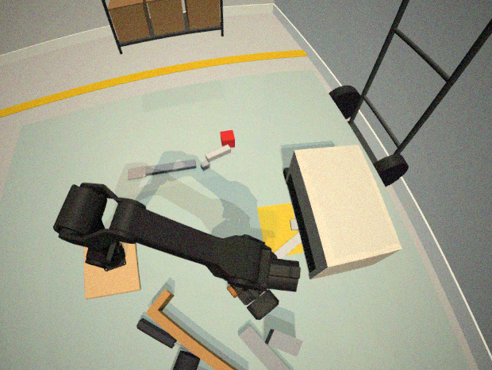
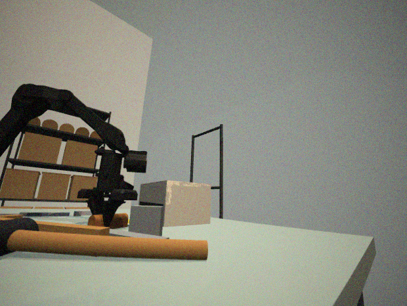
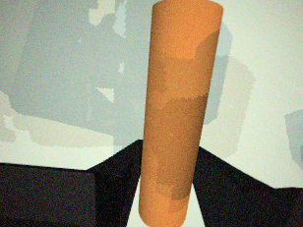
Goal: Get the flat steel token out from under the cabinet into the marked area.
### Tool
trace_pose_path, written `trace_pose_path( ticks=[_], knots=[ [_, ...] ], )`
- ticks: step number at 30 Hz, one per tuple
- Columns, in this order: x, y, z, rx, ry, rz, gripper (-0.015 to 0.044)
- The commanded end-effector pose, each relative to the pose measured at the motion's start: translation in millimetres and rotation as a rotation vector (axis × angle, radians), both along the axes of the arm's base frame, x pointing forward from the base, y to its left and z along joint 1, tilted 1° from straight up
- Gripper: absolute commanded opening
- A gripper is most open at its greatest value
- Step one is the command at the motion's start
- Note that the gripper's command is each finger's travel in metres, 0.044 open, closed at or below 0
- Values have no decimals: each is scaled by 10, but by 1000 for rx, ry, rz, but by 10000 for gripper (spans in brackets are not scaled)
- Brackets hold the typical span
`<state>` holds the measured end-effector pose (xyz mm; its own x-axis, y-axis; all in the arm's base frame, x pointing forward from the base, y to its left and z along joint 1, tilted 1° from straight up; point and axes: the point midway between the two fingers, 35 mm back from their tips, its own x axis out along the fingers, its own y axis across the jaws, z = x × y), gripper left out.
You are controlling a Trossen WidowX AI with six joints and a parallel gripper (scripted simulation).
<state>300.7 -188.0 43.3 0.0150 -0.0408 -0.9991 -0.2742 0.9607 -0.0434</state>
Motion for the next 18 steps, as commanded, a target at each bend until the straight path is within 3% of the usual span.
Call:
trace_pose_path(
  ticks=[1, 18],
  knots=[
    [-4, 74, -13, 10, -1, 4, 0],
    [-55, 255, -21, 11, -1, 4, 0]
  ],
)
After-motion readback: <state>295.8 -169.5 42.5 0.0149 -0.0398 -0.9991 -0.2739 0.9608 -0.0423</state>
